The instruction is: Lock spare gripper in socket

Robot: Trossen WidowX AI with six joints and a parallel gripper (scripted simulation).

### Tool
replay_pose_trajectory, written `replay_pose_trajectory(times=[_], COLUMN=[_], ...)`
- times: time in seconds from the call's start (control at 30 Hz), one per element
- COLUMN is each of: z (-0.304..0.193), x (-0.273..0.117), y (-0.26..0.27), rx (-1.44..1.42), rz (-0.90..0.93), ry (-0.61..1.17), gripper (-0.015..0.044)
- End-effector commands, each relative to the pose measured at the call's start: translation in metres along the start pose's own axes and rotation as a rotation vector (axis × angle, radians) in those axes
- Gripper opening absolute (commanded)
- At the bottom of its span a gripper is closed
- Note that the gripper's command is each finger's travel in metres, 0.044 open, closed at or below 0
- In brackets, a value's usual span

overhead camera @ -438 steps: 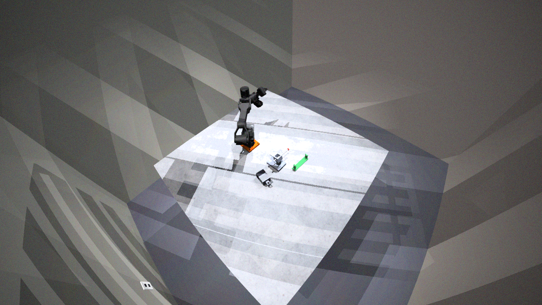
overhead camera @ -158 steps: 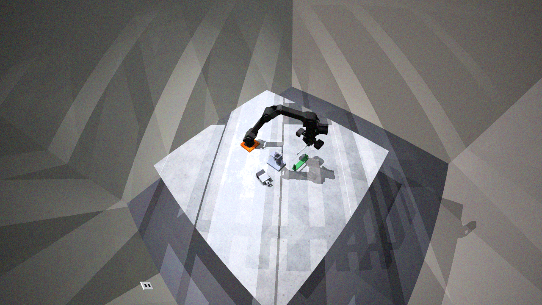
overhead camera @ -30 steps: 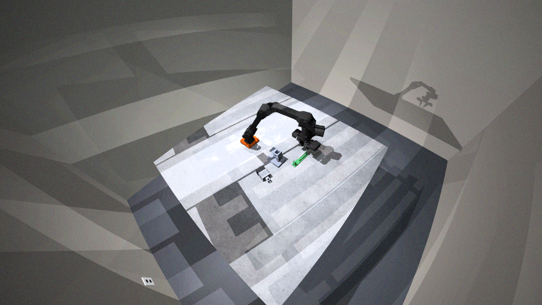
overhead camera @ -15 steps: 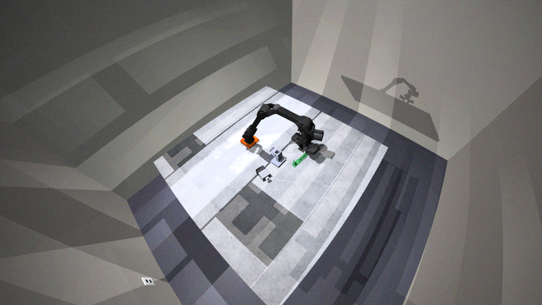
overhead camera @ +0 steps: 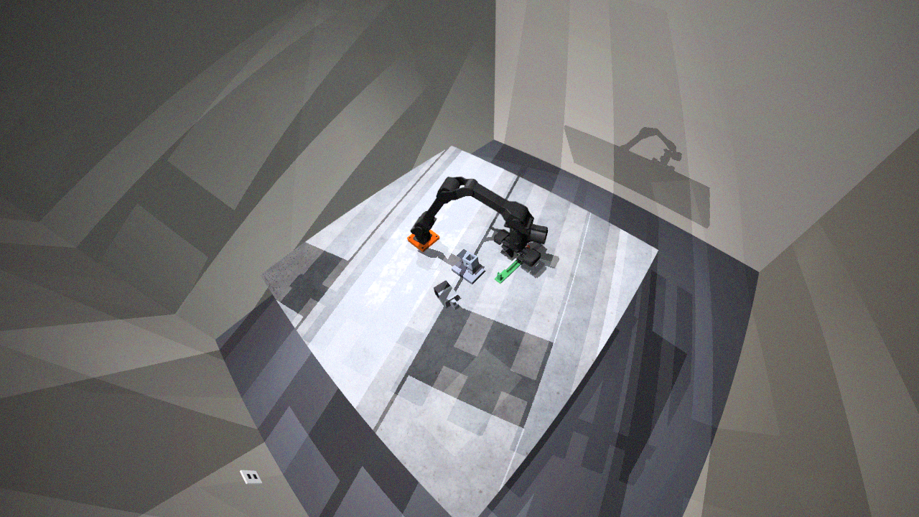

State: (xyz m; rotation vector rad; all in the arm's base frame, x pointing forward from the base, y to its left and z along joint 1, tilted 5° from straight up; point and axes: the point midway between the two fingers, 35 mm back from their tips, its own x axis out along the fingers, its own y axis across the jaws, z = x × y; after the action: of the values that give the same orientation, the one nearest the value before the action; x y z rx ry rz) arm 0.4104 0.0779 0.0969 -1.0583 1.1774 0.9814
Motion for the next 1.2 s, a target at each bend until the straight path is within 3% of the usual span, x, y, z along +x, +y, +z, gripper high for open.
replay_pose_trajectory(times=[0.0, 0.47, 0.67, 1.17], z=[-0.001, -0.003, -0.003, -0.002], x=[0.007, 0.023, 0.023, 0.013], y=[0.001, 0.002, 0.002, 0.003], rx=[-0.003, -0.003, -0.003, -0.001], rz=[0.004, 0.004, 0.004, 0.006], ry=[0.002, 0.002, 0.002, 0.003], gripper=[0.018, 0.018, 0.0023, 0.0])
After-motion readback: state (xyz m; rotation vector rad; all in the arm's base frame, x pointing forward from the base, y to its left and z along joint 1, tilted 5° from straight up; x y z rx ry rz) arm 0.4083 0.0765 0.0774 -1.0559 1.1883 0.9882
